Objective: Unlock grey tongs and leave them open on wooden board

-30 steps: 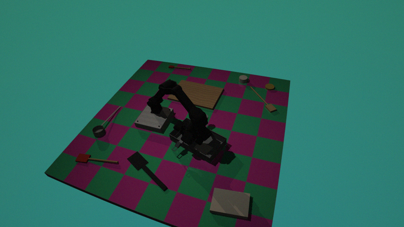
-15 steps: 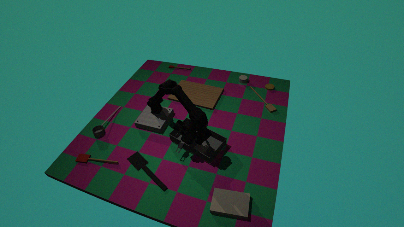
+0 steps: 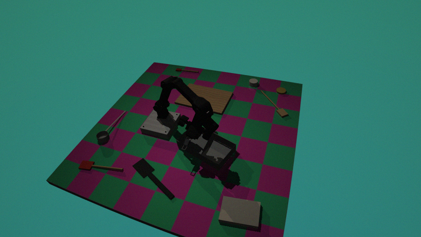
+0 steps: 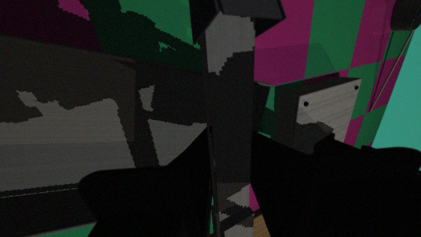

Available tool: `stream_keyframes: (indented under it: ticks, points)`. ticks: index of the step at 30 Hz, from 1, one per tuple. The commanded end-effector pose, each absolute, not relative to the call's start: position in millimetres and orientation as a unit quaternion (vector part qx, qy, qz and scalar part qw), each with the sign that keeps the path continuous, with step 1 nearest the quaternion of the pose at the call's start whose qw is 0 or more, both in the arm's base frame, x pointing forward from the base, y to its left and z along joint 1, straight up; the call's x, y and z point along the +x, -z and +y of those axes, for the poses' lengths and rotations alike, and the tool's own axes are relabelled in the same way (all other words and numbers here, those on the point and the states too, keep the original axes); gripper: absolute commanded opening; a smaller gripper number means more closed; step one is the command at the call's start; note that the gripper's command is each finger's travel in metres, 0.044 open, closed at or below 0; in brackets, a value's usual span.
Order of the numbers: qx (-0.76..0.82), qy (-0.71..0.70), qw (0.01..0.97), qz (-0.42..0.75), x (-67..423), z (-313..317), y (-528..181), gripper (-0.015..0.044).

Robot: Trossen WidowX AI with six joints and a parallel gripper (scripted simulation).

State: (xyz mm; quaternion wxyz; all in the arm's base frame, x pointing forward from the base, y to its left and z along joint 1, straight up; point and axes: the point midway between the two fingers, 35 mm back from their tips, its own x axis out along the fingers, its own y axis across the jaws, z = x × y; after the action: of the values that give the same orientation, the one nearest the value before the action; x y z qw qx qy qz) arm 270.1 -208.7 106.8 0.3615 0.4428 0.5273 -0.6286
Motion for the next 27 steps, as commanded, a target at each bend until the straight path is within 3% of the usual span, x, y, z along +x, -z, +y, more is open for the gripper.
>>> stream_keyframes:
  ticks: [1, 27]
  points:
    - [0.443, 0.628, 0.362, 0.527, 269.3, -208.8, -107.3, -0.0150]
    - [0.605, 0.600, 0.379, 0.361, 263.9, -216.8, -102.3, -0.0150]
